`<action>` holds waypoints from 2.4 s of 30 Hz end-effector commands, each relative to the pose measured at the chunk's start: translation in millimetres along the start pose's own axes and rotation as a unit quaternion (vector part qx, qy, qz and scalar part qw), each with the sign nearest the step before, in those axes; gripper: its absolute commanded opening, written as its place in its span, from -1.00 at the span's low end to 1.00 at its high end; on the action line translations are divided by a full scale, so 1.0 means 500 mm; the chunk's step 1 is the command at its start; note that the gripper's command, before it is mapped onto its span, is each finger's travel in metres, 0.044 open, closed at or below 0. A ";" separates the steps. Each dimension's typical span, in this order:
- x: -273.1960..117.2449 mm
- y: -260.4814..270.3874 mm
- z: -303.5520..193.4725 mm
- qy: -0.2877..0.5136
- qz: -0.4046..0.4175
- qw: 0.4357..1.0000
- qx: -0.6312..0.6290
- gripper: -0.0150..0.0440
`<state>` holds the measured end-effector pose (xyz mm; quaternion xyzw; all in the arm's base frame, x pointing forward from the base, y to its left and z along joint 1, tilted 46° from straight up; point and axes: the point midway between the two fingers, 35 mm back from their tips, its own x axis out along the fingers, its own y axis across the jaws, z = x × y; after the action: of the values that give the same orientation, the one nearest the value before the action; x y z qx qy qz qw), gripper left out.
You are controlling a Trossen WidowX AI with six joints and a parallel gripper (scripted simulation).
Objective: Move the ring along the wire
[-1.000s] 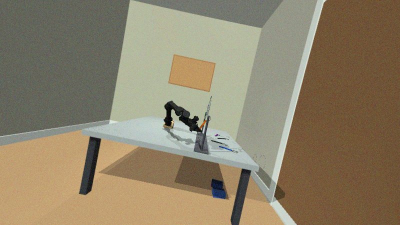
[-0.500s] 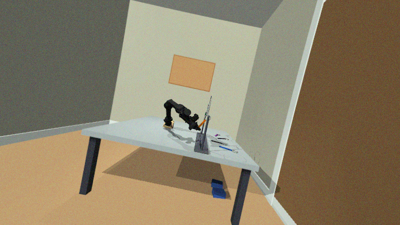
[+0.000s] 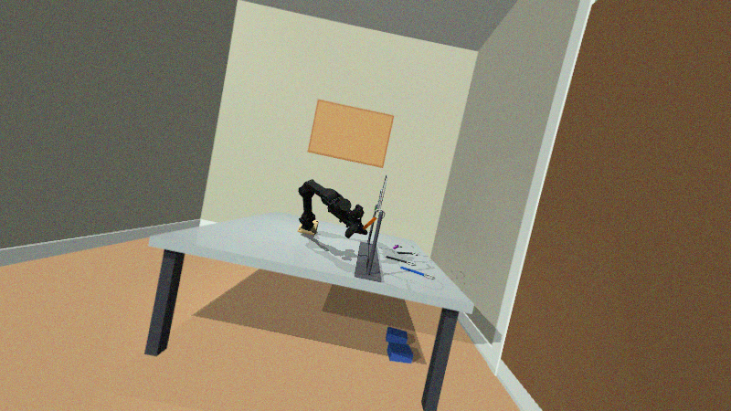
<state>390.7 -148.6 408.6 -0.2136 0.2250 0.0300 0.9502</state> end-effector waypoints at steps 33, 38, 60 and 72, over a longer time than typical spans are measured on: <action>-0.056 0.222 0.091 0.007 0.213 0.900 0.379 -1.00; -0.070 0.241 0.116 0.009 0.239 0.872 0.428 -1.00; -0.125 0.283 0.227 0.005 0.314 0.741 0.593 -1.00; -0.142 0.286 0.279 -0.009 0.320 0.694 0.645 -1.00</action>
<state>362.5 40.6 490.0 0.5252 0.2389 0.1823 0.7961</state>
